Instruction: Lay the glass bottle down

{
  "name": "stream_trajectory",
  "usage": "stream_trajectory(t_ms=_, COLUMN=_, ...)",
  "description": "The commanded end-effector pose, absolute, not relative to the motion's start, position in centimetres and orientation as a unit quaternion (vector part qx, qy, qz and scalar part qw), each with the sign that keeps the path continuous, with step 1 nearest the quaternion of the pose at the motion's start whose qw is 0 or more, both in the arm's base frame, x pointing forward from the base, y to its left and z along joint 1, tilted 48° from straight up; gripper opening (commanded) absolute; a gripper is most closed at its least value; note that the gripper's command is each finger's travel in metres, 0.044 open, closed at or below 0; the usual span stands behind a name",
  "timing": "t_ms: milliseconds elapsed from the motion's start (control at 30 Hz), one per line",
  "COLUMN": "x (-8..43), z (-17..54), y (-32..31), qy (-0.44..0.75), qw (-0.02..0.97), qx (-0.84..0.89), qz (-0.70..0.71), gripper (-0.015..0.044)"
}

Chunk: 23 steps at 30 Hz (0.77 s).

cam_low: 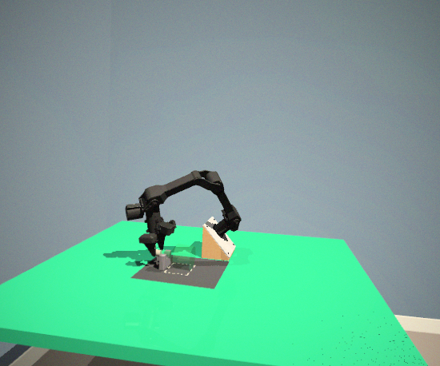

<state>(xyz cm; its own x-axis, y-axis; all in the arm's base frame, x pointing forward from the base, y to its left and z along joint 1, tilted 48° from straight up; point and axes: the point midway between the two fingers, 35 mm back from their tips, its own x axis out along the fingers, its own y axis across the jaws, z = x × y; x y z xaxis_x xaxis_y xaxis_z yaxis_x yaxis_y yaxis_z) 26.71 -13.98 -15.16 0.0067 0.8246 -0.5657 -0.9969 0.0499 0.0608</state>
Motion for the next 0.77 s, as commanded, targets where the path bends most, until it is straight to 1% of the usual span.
stream_trajectory(t_ms=0, x=26.7, z=-15.0, y=-14.1, qy=0.235, qw=0.686, qx=-0.185, qz=0.663, gripper=0.0440)
stream_trajectory(t_ms=233, x=26.3, z=-10.9, y=-17.9, qy=0.261, qw=0.679, qx=-0.253, qz=0.638, gripper=0.0440)
stream_trajectory(t_ms=733, x=26.1, z=-10.2, y=-18.5, qy=0.263, qw=0.679, qx=-0.256, qz=0.636, gripper=0.0440)
